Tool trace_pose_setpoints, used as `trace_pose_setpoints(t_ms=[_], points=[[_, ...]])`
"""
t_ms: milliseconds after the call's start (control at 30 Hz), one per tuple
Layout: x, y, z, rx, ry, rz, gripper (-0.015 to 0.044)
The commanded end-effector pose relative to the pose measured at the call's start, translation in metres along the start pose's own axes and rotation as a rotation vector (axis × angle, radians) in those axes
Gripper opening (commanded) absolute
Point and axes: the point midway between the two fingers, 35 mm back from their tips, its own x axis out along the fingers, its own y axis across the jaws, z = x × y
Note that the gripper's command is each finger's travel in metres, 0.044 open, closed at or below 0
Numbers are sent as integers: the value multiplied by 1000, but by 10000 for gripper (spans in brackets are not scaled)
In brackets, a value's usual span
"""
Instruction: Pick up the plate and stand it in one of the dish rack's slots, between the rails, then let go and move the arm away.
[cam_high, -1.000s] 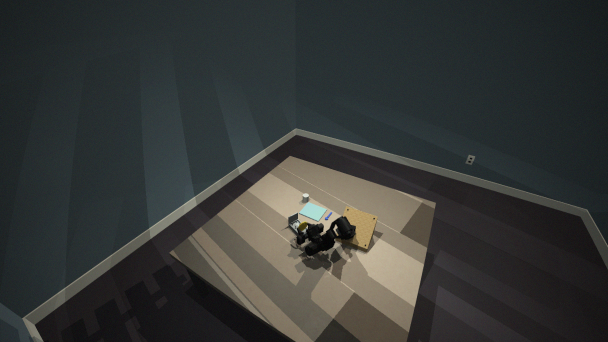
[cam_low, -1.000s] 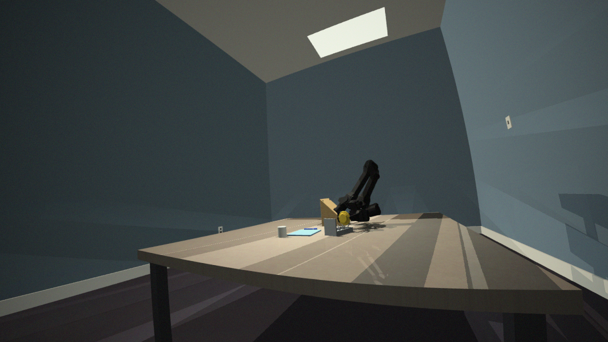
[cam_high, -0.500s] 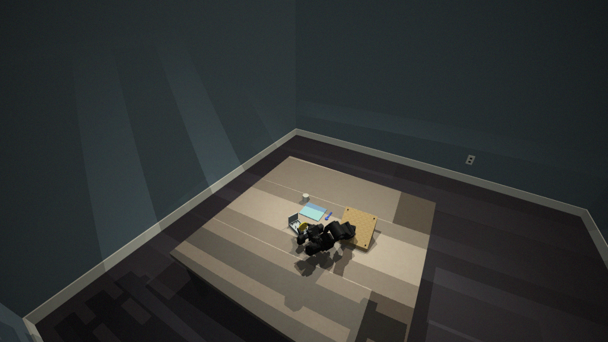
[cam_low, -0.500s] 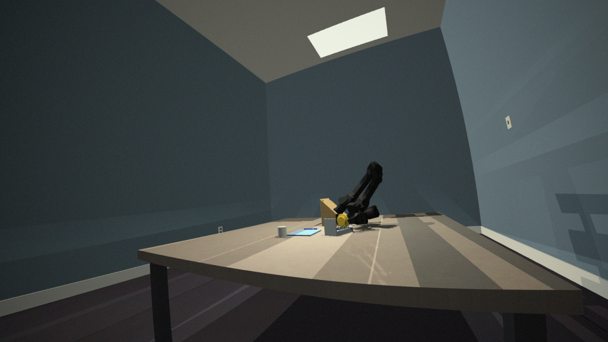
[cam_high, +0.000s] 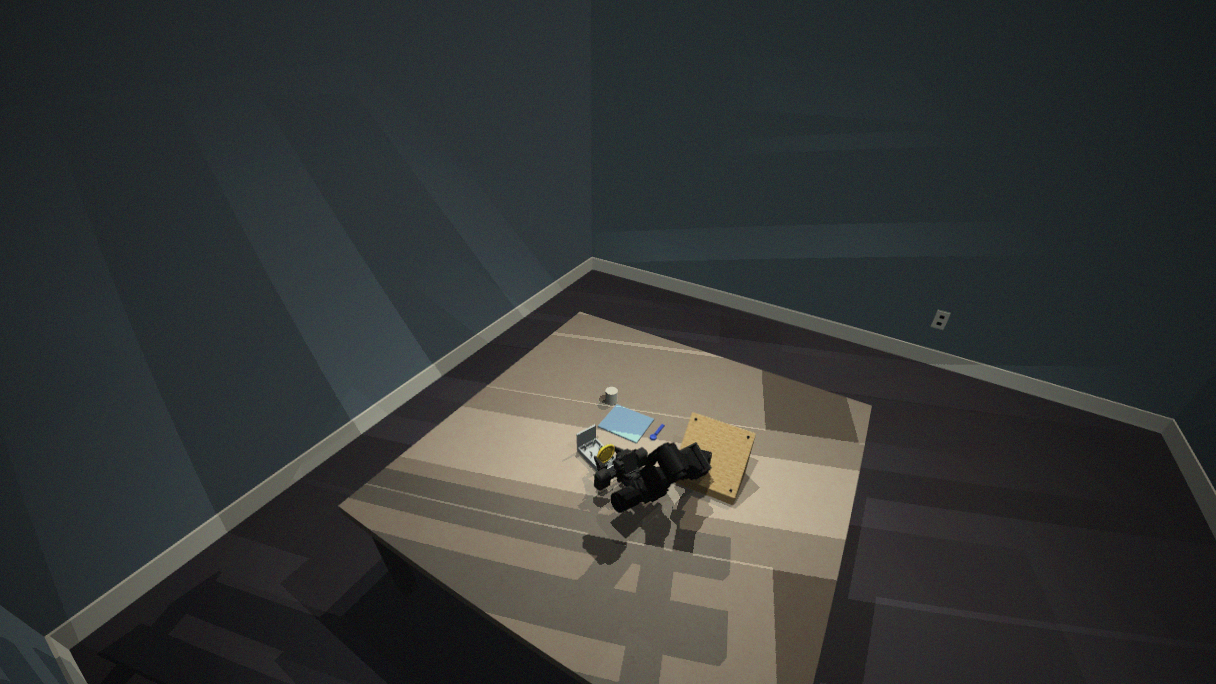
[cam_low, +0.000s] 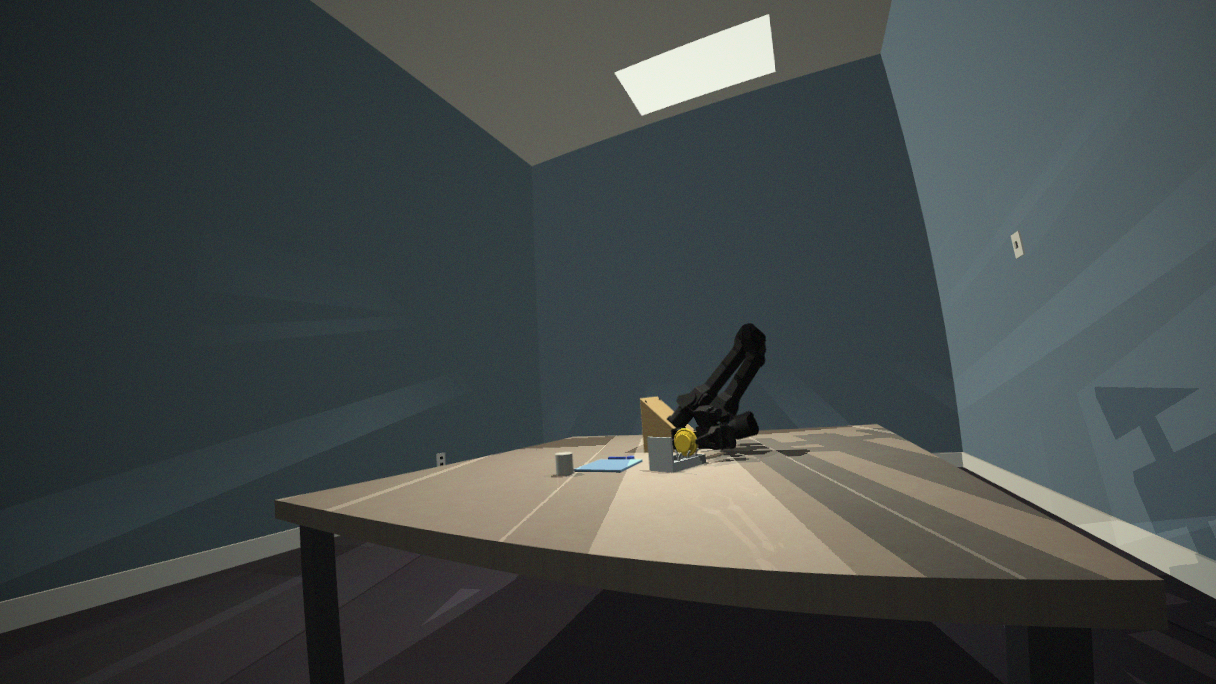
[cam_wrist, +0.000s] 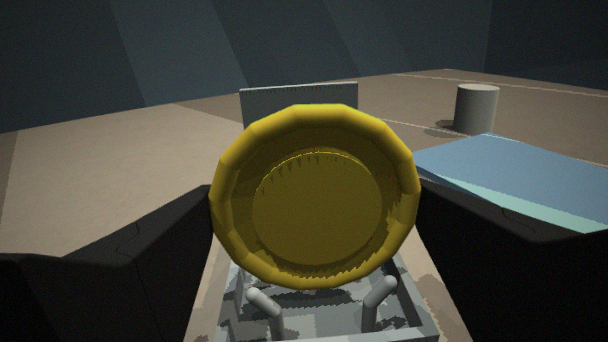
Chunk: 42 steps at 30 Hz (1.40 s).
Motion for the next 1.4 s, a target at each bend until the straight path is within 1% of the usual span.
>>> trace_pose_setpoints(t_ms=[0,400,733,1067,1233,1367], points=[[0,0,0,0,0,0,79],[0,0,0,0,0,0,394],[1,1,4,-2,2,-4,400],[11,14,67,-26,11,-28,400],[9,14,104,-50,0,-19,400],[8,13,115,-59,-6,-14,400]])
